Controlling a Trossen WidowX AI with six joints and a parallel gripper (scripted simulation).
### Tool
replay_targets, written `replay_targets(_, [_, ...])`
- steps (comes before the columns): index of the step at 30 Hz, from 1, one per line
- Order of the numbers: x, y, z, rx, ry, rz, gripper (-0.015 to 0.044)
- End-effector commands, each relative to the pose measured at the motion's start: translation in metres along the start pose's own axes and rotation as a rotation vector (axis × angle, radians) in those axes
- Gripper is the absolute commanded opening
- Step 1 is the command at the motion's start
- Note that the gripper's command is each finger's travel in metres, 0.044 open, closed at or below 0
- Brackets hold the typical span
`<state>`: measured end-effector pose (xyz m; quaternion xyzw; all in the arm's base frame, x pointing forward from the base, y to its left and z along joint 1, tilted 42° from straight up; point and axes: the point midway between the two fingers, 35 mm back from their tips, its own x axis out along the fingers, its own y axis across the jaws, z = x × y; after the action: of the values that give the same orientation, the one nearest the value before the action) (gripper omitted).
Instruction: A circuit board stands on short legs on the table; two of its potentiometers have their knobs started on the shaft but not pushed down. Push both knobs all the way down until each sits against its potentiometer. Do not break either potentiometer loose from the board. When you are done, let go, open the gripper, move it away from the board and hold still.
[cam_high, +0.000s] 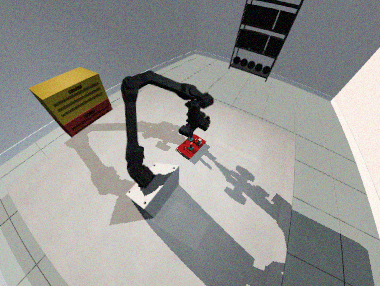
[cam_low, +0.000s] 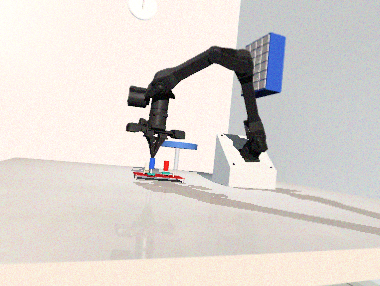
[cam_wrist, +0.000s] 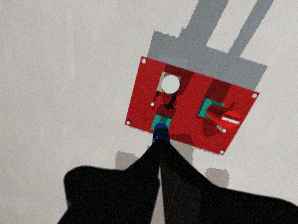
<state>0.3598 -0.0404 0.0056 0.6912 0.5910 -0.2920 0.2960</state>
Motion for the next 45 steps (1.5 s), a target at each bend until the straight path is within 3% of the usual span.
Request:
replay_targets(1, [0.017,0.0008,-0.0027,-0.017,0.007,-0.024,0.0])
replay_targets(45, [0.0234,0.0006,-0.0028,-0.017,0.007,-0.024,0.0])
